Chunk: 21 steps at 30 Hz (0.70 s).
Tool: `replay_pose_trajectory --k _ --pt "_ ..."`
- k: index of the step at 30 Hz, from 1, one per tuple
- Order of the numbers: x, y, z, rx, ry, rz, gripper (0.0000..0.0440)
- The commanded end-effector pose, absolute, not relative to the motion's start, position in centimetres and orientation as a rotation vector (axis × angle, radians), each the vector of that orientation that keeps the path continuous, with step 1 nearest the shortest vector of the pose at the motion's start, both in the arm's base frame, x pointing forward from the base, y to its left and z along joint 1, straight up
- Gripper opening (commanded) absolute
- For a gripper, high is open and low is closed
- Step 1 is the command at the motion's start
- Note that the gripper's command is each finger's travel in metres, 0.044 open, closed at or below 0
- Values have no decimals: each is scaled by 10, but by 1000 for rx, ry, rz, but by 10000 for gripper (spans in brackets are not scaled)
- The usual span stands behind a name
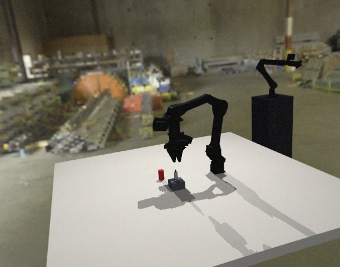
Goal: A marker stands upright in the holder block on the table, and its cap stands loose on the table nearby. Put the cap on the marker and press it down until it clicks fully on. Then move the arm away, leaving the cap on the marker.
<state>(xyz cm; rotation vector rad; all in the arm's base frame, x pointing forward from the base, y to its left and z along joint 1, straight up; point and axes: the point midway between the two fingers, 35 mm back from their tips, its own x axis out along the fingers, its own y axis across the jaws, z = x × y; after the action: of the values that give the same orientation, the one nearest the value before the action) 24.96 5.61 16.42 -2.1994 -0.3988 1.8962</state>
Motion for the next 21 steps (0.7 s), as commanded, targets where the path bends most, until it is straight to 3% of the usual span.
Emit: replay_pose_trajectory --k 1,21 --pt "254 49 163 -2190 -364 1914 329" --pt "273 7 151 -2107 -142 1992 328"
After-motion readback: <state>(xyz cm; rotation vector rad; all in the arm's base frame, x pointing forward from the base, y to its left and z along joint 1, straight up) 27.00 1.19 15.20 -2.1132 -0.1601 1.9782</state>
